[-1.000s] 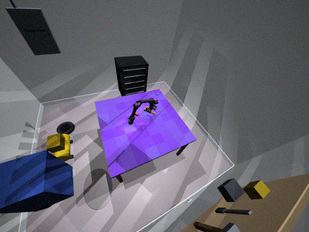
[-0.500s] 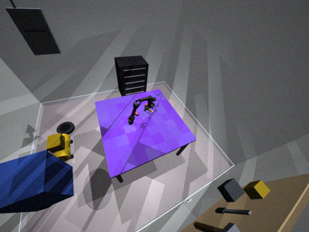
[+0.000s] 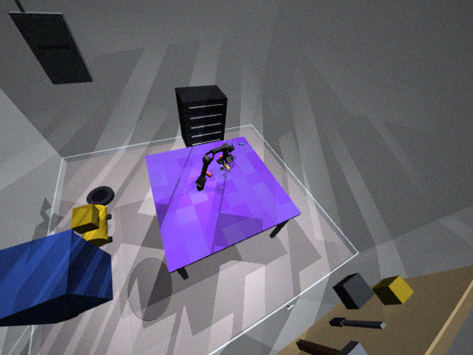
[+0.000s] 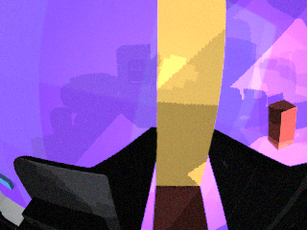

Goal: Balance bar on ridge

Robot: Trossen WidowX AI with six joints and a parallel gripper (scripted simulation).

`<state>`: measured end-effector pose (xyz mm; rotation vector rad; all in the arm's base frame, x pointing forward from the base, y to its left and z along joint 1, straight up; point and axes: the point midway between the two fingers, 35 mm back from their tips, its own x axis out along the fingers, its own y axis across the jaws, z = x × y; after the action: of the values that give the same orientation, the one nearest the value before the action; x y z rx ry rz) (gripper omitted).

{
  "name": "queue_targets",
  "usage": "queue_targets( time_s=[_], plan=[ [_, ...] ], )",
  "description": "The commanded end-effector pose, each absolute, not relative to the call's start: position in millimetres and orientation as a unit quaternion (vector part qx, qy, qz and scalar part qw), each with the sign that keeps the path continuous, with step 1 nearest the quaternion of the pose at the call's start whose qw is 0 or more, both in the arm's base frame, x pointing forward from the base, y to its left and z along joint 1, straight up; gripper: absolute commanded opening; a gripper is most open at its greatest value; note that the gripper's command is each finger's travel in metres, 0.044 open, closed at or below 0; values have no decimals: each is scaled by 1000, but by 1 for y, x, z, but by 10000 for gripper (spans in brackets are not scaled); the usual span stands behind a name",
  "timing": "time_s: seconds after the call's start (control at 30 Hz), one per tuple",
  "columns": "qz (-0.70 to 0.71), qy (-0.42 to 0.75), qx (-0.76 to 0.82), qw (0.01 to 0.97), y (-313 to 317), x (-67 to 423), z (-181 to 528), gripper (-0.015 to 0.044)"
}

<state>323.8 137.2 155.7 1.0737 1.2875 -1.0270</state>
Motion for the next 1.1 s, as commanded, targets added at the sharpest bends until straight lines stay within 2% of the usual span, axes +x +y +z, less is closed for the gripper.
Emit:
queue_targets(
  time_s=[0.0, 1.07],
  plan=[
    [-440, 538, 463, 550, 140, 321, 156, 0],
    [-441, 538, 464, 549, 141, 321, 114, 0]
  ],
)
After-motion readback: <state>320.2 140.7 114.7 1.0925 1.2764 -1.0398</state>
